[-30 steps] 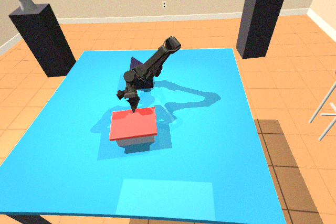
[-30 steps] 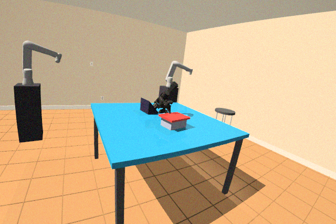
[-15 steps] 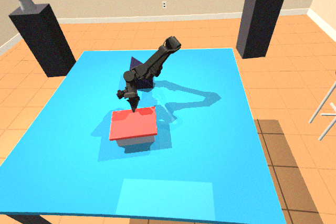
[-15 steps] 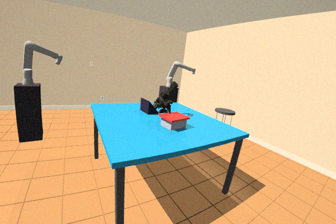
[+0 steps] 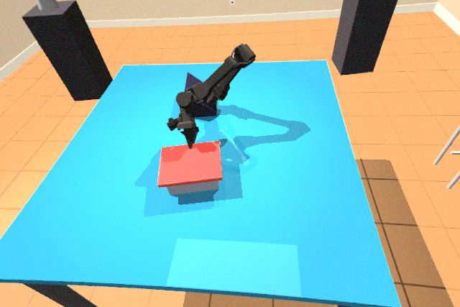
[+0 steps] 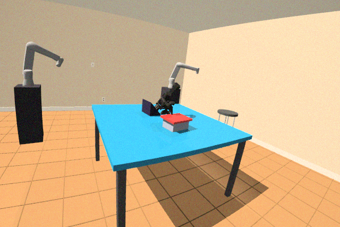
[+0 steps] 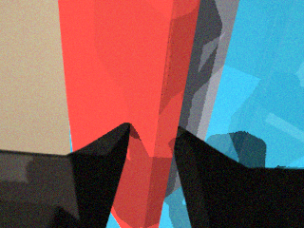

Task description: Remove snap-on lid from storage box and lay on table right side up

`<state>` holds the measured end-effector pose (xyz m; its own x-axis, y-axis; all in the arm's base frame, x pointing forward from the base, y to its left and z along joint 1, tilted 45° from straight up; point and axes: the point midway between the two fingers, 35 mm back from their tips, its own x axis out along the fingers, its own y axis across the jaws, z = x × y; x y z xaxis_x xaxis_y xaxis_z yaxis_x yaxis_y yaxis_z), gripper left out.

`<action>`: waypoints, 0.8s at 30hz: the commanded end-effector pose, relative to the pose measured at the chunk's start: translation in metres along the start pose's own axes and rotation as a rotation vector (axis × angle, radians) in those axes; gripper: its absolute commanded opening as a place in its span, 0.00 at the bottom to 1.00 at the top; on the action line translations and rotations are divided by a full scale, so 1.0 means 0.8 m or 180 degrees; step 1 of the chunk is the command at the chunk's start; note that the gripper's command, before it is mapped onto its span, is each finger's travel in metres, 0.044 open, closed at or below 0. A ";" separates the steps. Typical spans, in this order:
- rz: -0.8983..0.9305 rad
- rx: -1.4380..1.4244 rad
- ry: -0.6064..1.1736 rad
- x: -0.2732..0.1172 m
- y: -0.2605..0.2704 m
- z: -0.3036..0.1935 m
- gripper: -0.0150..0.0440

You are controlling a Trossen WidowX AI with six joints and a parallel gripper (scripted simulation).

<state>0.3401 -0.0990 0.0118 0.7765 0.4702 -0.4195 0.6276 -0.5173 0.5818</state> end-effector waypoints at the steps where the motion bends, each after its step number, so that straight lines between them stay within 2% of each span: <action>1: 0.0032 -0.0017 0.0006 -0.005 0.005 0.001 0.25; 24: 0.0032 -0.0017 0.0006 -0.009 0.009 0.000 0.25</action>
<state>0.3394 -0.1032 0.0162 0.7784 0.4685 -0.4179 0.6252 -0.5190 0.5829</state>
